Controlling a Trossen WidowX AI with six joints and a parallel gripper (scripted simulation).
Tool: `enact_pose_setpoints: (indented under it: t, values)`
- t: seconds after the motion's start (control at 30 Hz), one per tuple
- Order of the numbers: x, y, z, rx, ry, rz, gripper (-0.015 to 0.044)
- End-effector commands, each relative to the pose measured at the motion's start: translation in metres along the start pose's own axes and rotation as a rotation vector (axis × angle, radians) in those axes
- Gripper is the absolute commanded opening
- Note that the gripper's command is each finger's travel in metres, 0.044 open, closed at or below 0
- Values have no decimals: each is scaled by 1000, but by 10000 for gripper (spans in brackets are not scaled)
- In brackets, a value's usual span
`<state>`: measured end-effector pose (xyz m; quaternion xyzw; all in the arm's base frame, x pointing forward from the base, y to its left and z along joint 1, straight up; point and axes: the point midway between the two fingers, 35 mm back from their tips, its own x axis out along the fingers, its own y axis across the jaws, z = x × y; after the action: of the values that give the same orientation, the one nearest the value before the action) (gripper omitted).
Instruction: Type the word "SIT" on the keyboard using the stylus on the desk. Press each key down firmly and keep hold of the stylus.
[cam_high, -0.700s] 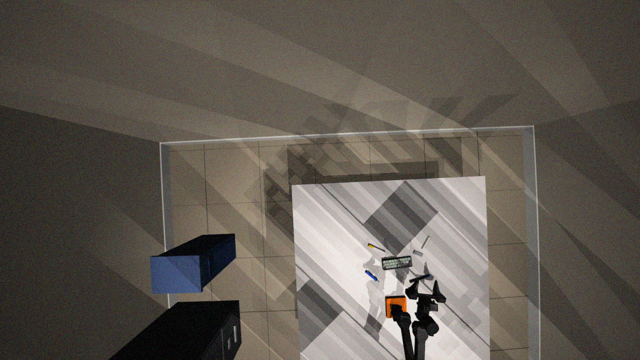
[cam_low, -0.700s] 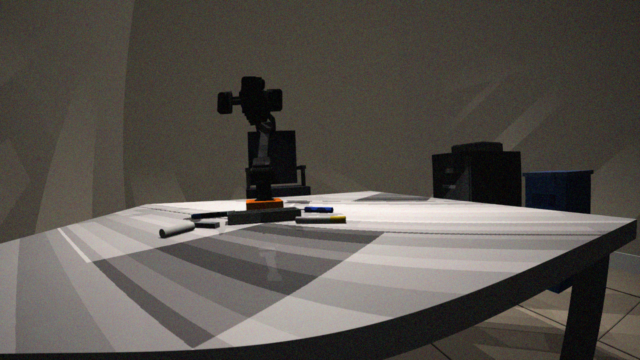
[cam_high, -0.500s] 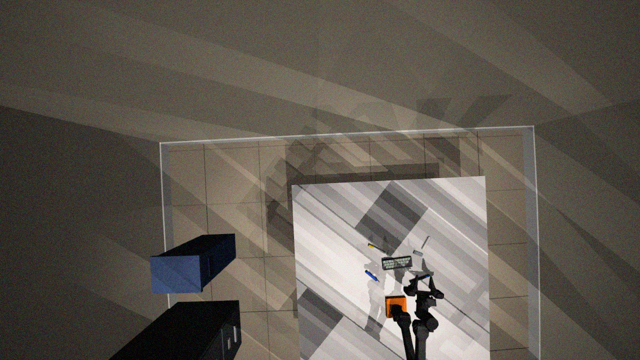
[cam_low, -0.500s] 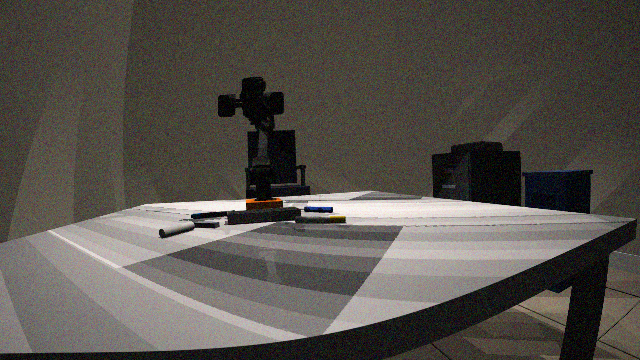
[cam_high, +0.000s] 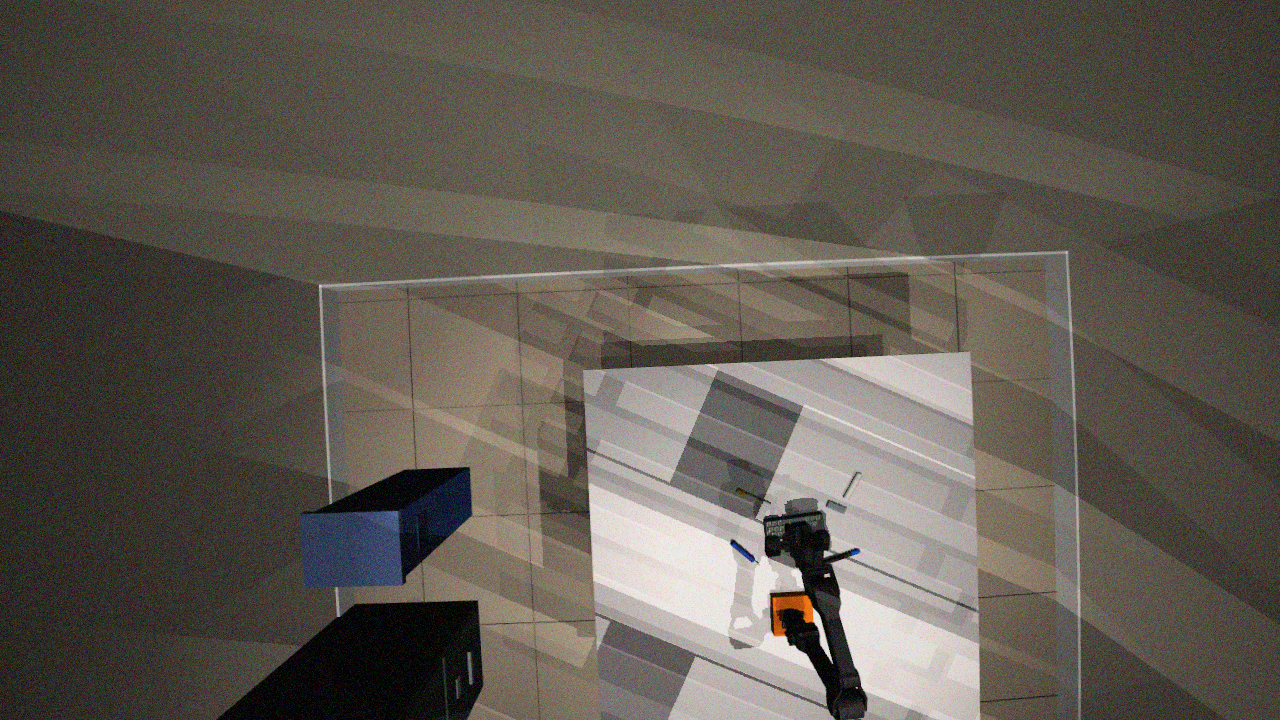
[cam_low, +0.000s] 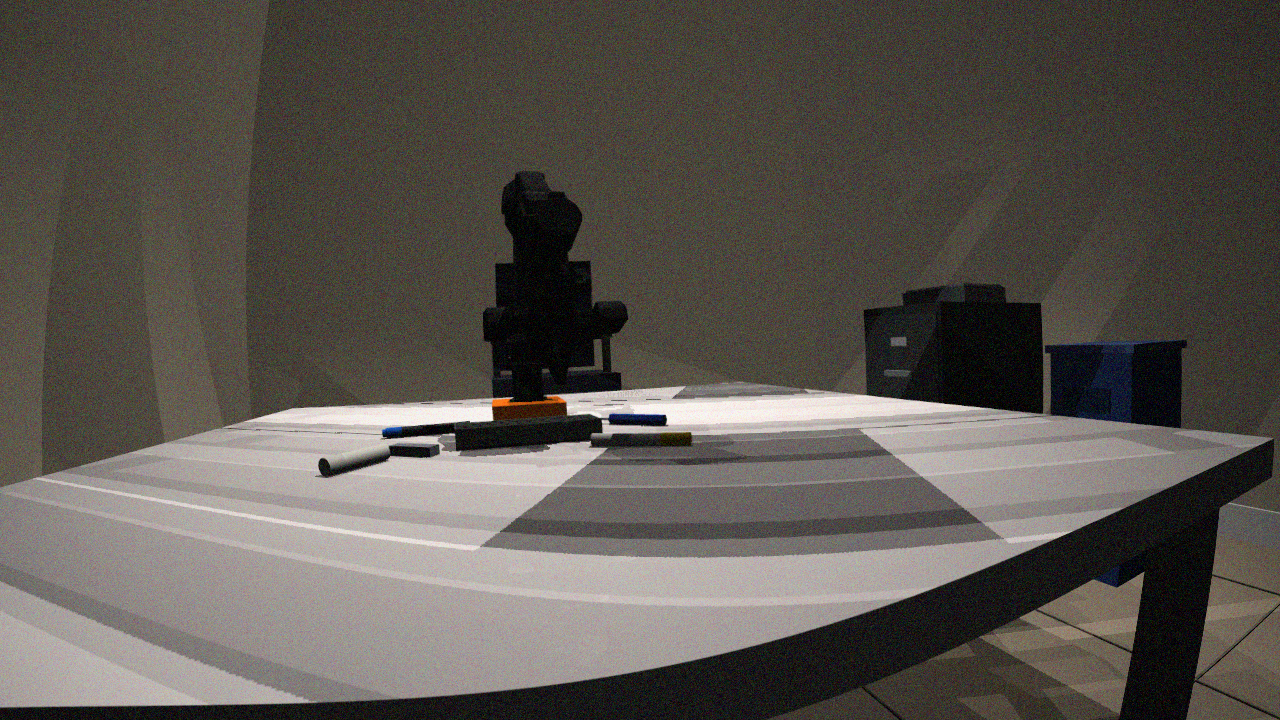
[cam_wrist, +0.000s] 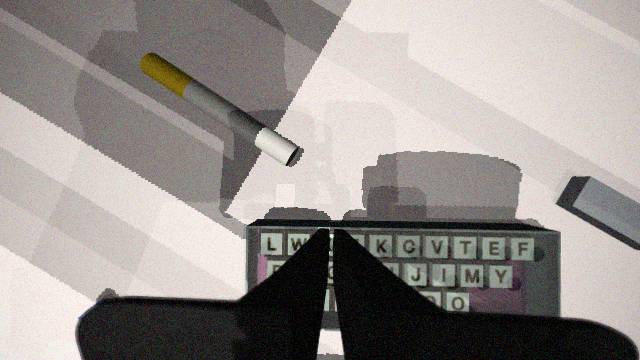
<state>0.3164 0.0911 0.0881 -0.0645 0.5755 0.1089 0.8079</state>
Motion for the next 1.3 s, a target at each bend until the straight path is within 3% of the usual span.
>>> enact_pose_setpoints:
  t: [0.0, 0.37, 0.57, 0.9, 1.07, 1.27]
  values:
    - [20, 15, -29, -29, 253, -8, 0]
    - [23, 15, -35, -36, 307, -11, 0]
    - [23, -43, -33, -37, 307, -17, 0]
    - [23, -48, -32, -37, 307, -17, 0]
    - [22, -105, -30, -38, 307, -22, 0]
    - [22, -108, -30, -38, 307, -22, 0]
